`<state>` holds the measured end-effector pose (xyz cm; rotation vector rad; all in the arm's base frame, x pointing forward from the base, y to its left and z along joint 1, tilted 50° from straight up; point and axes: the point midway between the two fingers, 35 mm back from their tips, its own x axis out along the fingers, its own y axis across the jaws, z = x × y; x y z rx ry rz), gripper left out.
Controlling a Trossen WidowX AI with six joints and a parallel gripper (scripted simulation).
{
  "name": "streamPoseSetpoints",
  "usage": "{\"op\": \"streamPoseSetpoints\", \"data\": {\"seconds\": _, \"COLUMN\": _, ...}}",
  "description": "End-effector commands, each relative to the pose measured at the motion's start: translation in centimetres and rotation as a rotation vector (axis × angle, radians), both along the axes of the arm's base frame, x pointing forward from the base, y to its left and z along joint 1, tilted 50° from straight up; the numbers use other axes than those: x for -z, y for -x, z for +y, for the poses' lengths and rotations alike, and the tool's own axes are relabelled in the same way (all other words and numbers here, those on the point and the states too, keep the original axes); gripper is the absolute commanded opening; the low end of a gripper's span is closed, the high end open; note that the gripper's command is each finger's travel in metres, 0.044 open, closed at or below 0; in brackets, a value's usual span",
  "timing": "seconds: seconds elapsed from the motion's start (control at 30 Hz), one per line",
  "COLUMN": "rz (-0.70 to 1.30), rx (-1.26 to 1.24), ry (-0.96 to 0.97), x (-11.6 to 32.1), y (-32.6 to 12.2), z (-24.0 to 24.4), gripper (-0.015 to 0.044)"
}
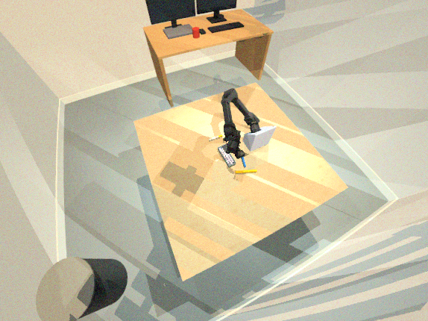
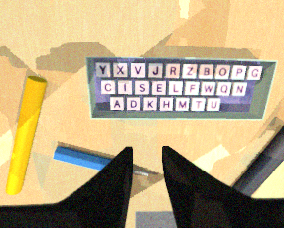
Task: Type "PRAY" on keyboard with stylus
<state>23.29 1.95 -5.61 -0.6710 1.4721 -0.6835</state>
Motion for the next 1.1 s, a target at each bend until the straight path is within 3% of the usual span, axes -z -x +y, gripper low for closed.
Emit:
{"op": "streamPoseSetpoints", "data": {"seconds": 0.0, "rz": 0.121, "rx": -0.054, "ry": 0.023, "x": 1.4, "y": 0.9, "z": 0.5, "gripper": 0.015}}
{"op": "streamPoseSetpoints", "data": {"seconds": 0.47, "rz": 1.216, "rx": -0.458, "ry": 0.3, "x": 6.9, "y": 6.7, "z": 1.6, "gripper": 0.015}}
{"op": "streamPoseSetpoints", "data": {"seconds": 1.07, "rz": 1.231, "rx": -0.461, "ry": 0.304, "x": 7.2, "y": 6.7, "z": 1.3, "gripper": 0.015}}
